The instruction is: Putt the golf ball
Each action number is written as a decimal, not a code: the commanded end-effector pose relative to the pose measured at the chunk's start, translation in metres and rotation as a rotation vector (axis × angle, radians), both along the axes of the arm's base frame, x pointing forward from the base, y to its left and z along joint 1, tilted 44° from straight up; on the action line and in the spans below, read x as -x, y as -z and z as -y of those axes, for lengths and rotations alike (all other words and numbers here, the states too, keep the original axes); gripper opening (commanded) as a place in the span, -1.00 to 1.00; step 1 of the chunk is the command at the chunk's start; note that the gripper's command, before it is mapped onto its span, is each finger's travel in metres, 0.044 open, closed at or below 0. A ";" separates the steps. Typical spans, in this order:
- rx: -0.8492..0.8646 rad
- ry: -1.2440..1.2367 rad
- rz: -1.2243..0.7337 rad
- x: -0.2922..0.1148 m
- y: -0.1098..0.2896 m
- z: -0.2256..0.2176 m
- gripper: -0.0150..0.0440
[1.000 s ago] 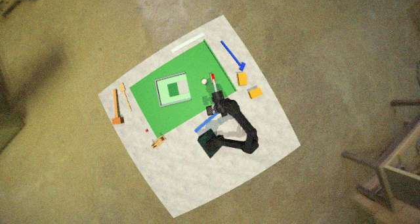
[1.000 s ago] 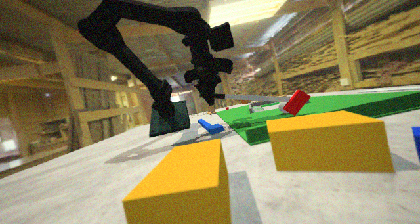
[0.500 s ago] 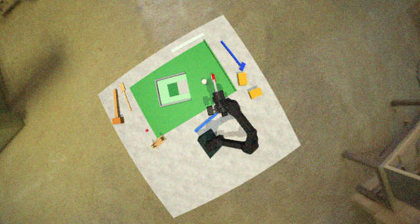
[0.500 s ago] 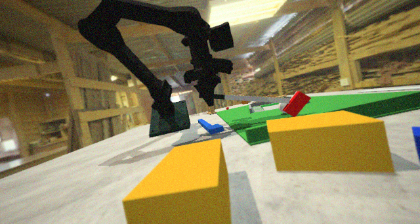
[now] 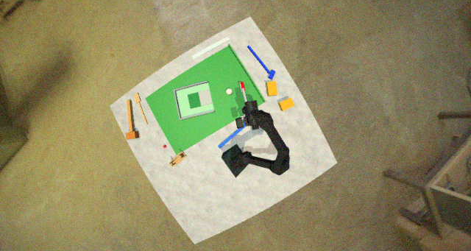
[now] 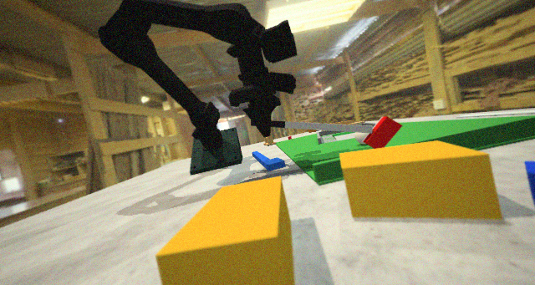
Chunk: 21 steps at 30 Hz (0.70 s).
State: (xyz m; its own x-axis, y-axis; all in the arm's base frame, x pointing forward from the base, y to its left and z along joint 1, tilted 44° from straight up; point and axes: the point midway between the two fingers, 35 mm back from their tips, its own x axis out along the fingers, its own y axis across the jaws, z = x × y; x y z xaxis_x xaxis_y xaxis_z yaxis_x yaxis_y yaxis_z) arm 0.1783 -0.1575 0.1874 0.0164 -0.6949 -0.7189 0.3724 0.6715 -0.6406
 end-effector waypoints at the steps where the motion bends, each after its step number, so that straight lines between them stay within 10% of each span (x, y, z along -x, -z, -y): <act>1: -0.012 -0.001 0.000 -0.012 0.013 -0.011 -0.49; 10: -0.009 -0.006 0.004 -0.050 0.085 -0.090 -0.49; 21: -0.011 -0.007 0.004 -0.051 0.075 -0.103 -0.49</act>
State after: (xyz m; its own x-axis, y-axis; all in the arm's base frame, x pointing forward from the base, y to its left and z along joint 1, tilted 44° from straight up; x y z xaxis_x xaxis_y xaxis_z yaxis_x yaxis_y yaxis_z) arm 0.2261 -0.0644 0.1059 0.0144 -0.6882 -0.7254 0.3653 0.6789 -0.6369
